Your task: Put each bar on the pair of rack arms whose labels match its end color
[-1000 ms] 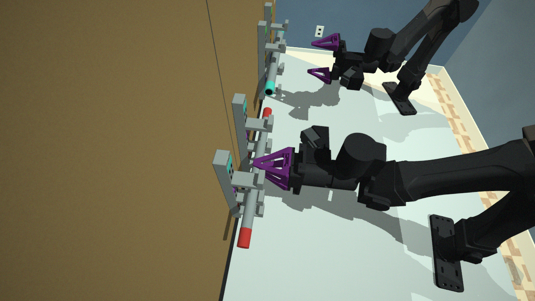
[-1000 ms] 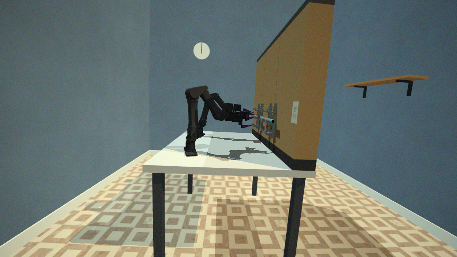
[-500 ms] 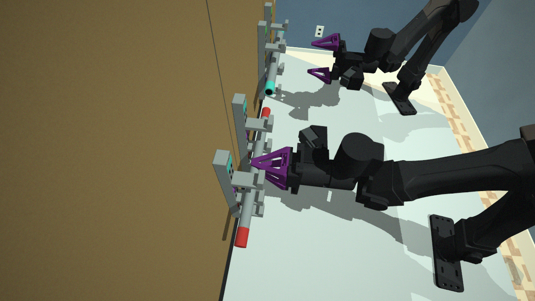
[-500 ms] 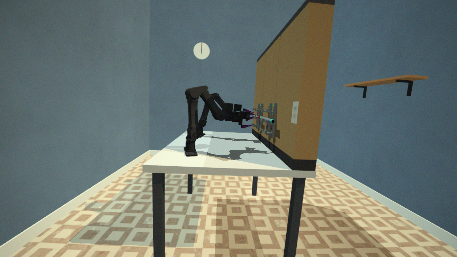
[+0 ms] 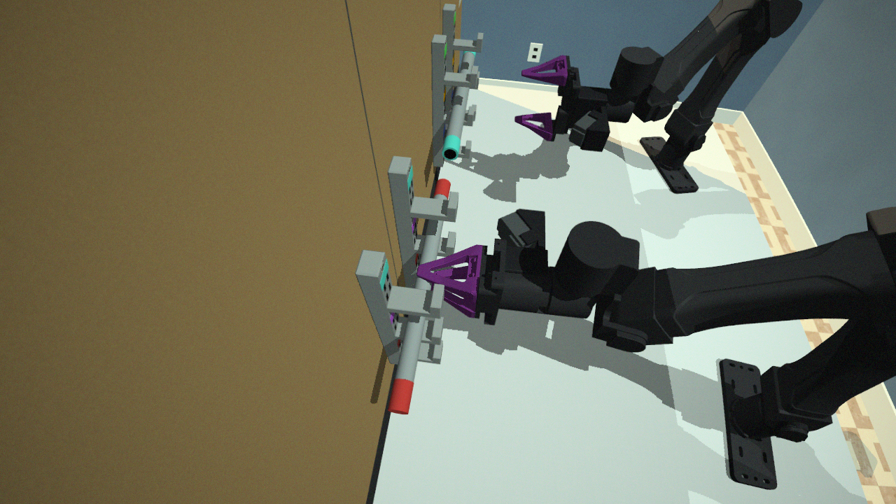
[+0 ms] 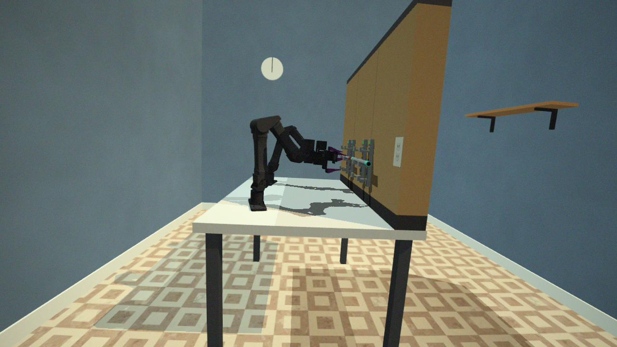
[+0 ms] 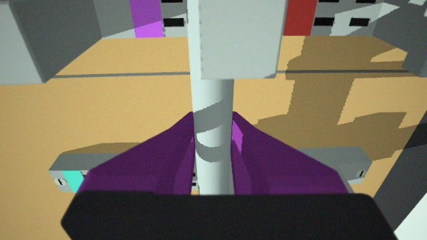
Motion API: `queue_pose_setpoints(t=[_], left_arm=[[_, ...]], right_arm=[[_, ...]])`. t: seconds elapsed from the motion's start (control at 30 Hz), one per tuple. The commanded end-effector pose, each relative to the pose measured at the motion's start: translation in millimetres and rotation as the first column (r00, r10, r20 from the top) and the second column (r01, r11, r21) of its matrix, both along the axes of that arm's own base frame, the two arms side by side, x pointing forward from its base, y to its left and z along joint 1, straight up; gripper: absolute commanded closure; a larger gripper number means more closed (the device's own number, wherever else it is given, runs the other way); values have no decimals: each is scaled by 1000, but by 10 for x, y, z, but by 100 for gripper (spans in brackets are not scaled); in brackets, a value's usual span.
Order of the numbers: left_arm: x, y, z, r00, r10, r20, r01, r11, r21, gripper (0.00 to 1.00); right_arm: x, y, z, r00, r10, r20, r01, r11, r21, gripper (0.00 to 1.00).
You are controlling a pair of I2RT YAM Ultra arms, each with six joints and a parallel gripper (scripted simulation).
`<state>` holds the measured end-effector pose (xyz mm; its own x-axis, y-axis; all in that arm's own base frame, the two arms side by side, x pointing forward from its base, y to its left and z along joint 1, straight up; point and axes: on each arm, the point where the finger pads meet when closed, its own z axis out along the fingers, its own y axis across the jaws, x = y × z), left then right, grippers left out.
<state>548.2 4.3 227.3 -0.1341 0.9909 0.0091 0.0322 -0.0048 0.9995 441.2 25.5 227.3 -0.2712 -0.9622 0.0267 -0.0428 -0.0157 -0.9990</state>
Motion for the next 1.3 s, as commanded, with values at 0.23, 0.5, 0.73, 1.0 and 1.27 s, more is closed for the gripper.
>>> queue_pose_setpoints(t=[0.23,0.5,0.73,1.0,1.27], left_arm=[[71,61,169,999,9,32,-9,1000,-5,100],[71,61,213,999,9,32,-9,1000,-5,100],[71,61,258,999,9,32,-9,1000,-5,100],[71,61,346,999,9,32,-9,1000,-5,100],[71,61,414,999,9,32,-9,1000,-5,100]], right_arm=[[4,37,100,999,4,43,-5,1000,16,0],[4,37,100,999,4,43,-5,1000,16,0],[4,37,100,999,4,43,-5,1000,16,0],[4,37,100,999,4,43,-5,1000,16,0],[4,37,100,999,4,43,-5,1000,16,0]])
